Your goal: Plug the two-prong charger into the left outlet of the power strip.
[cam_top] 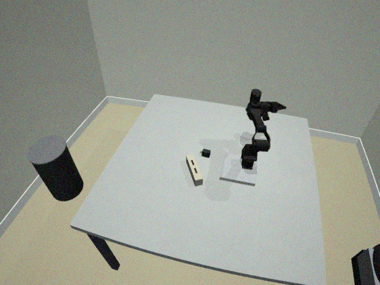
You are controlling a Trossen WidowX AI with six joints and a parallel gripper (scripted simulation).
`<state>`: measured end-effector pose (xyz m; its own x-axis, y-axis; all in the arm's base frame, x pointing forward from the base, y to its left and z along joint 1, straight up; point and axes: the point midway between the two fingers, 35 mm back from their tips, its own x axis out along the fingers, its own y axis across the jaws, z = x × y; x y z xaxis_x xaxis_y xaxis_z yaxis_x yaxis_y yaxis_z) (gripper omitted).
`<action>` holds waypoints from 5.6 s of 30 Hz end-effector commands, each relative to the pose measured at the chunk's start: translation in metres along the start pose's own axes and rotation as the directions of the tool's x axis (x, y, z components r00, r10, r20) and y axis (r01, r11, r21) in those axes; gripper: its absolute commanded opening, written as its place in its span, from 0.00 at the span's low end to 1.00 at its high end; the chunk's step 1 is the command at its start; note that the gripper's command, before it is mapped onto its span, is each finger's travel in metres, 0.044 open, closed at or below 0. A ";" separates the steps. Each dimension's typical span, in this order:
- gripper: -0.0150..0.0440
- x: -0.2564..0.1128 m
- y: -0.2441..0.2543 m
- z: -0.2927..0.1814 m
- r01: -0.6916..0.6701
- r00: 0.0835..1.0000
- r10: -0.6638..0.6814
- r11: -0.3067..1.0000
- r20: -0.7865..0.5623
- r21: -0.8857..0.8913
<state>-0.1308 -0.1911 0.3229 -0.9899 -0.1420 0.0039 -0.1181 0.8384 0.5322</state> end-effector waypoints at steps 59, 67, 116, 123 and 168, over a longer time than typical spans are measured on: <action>1.00 -0.285 -0.189 0.040 -0.834 0.163 -0.983 -0.183 0.084 -0.521; 1.00 -0.326 -0.182 0.074 -0.968 0.048 -0.971 -0.102 0.233 -0.227; 1.00 -0.412 -0.062 0.237 -0.317 0.042 -0.521 0.802 0.853 0.506; 1.00 -0.413 -0.067 0.244 -0.317 0.042 -0.521 0.802 0.853 0.506; 1.00 -0.414 -0.097 0.291 -0.317 0.042 -0.521 0.802 0.853 0.506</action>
<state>0.2703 -0.0619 0.0267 -0.0388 -0.0002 -0.9992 0.1829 0.9831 -0.0073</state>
